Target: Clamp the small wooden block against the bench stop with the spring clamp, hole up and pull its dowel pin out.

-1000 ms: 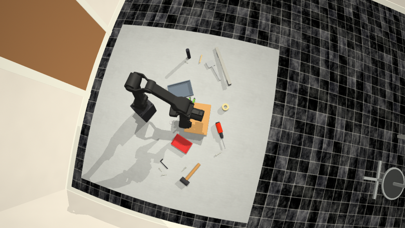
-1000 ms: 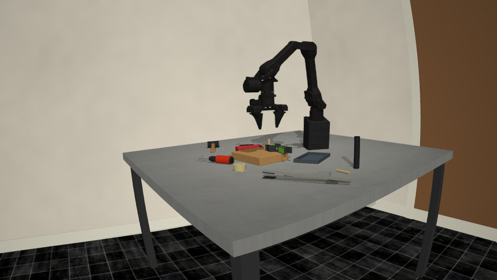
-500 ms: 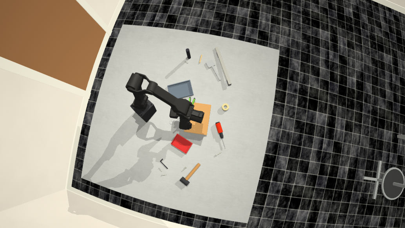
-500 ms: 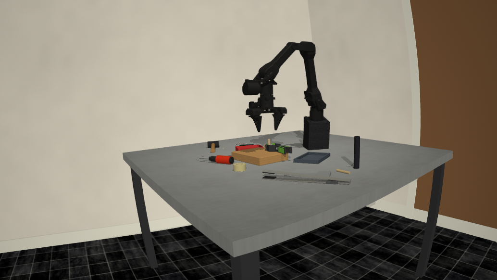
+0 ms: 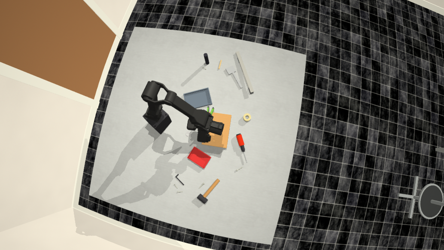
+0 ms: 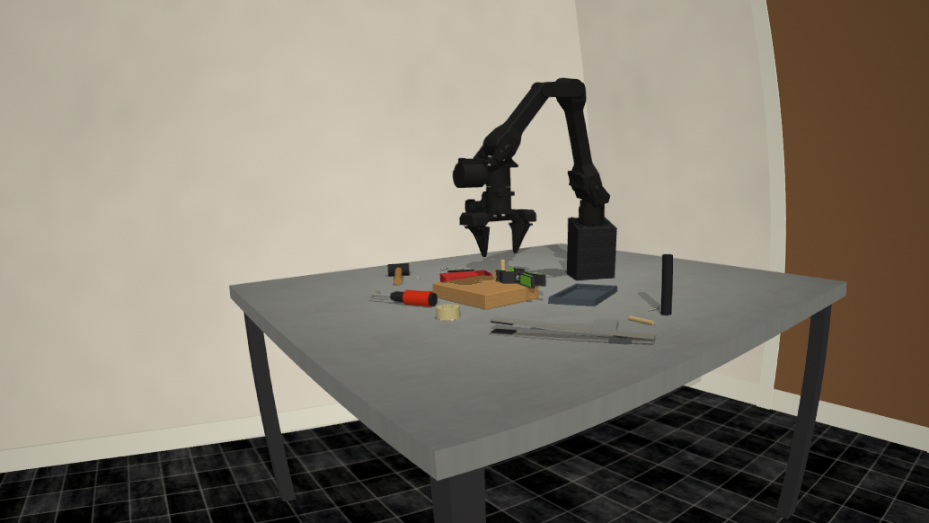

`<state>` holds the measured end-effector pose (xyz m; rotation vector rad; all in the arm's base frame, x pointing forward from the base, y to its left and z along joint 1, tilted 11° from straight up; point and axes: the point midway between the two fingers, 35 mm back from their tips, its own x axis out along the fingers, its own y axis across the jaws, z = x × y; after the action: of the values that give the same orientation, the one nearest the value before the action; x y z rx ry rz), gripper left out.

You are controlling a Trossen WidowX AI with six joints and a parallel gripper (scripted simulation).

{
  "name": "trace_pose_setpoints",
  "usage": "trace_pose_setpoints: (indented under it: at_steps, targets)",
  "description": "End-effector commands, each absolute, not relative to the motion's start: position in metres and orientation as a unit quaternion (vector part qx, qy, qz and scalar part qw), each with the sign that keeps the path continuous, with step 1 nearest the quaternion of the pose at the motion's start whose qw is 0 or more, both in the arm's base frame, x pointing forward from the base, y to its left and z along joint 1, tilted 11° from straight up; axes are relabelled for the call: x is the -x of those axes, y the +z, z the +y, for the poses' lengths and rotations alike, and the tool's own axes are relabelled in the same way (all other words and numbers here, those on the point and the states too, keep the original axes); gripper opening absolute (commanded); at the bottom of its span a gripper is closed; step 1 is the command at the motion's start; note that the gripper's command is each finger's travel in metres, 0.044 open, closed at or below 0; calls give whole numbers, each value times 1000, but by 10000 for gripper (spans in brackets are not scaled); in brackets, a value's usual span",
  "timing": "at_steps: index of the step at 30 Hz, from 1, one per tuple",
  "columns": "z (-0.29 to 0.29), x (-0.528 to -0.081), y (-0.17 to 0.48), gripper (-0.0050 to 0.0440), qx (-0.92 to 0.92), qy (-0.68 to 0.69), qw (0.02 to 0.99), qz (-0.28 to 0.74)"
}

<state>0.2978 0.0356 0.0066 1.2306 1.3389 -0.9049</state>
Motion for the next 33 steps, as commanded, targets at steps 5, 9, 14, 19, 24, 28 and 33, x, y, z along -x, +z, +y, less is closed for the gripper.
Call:
trace_pose_setpoints:
  at_steps: [5, 9, 14, 19, 24, 28, 33]
  targets:
    - [38, -294, -10, 440, -512, -384, 521, 565]
    - [39, -294, -16, 440, -512, -384, 521, 565]
    - [41, -294, -23, 440, -512, -384, 521, 565]
    - [41, -294, -23, 440, -512, -384, 521, 565]
    - [41, -294, -23, 410, -512, -384, 521, 565]
    - [41, -294, -23, 370, -512, -384, 521, 565]
    - [41, -294, -23, 330, -512, -384, 521, 565]
